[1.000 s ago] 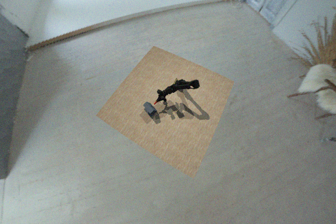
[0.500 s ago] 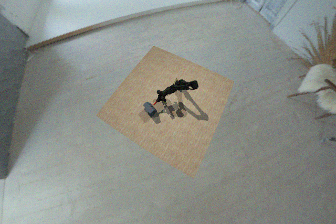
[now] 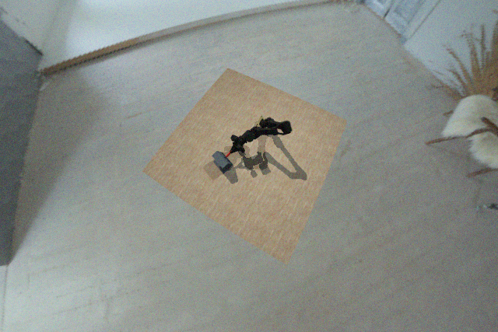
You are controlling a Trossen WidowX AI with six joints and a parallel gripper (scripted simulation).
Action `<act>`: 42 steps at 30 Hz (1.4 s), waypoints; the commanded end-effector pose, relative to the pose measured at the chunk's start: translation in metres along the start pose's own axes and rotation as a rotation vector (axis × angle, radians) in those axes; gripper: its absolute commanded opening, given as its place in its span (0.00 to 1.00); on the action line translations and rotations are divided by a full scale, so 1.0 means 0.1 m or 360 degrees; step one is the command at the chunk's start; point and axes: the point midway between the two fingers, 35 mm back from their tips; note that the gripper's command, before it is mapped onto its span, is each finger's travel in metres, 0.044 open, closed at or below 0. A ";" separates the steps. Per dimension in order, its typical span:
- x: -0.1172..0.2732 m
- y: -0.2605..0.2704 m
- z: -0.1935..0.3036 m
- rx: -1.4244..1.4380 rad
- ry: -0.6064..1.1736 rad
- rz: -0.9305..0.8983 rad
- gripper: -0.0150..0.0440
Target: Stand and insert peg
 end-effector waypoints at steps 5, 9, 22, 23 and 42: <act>-0.04 0.00 0.00 -0.0001 -0.0001 0.0001 0.25; -0.03 0.00 0.00 0.0000 0.0000 0.0000 0.25; -0.04 -0.01 0.00 0.0000 0.0000 -0.0001 0.25; -0.05 -0.01 0.00 0.0000 0.0000 -0.0001 0.25; -0.14 -0.03 -0.01 0.0000 0.0000 -0.0001 0.25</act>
Point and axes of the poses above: the point midway between the two fingers, 35 mm back from their tips, its own x axis back along the fingers, its own y axis across the jaws, z = x × y, and after that the axes turned 4 degrees about x, right-handed
